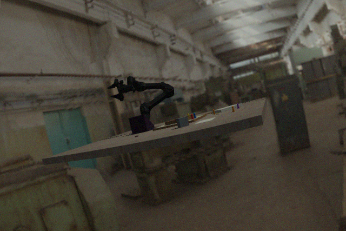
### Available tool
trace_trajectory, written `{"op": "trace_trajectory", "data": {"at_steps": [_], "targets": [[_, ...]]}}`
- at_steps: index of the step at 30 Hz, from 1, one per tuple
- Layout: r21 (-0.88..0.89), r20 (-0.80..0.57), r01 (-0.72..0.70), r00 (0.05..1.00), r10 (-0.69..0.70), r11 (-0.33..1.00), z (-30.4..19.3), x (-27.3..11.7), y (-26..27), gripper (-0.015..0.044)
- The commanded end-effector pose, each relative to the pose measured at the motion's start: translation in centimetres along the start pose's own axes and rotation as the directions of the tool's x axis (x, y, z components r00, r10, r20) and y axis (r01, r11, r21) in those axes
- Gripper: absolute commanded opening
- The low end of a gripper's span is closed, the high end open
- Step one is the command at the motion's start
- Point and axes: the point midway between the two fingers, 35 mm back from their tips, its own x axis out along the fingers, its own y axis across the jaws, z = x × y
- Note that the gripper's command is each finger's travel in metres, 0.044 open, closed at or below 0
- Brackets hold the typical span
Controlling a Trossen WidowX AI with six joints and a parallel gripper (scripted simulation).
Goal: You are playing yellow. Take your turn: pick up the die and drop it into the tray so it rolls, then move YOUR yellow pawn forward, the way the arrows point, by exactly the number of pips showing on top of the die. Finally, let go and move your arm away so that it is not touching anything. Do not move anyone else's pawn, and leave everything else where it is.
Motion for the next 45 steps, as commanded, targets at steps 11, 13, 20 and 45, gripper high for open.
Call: {"op": "trace_trajectory", "data": {"at_steps": [11,13,20,45], "targets": [[-0.141,-0.292,-0.519,0.836,0.466,0.843,-6.3,-4.7,14.1,0.0275],[-0.152,-0.358,-0.616,0.763,0.538,0.773,-7.9,-6.7,16.6,0.0275],[-0.141,-0.576,-0.881,0.444,0.686,0.452,-13.3,-15.7,22.8,0.0275],[0.347,-0.886,-0.655,-0.464,-0.005,-0.671,-23.1,-50.1,10.9,0.0275]]}}
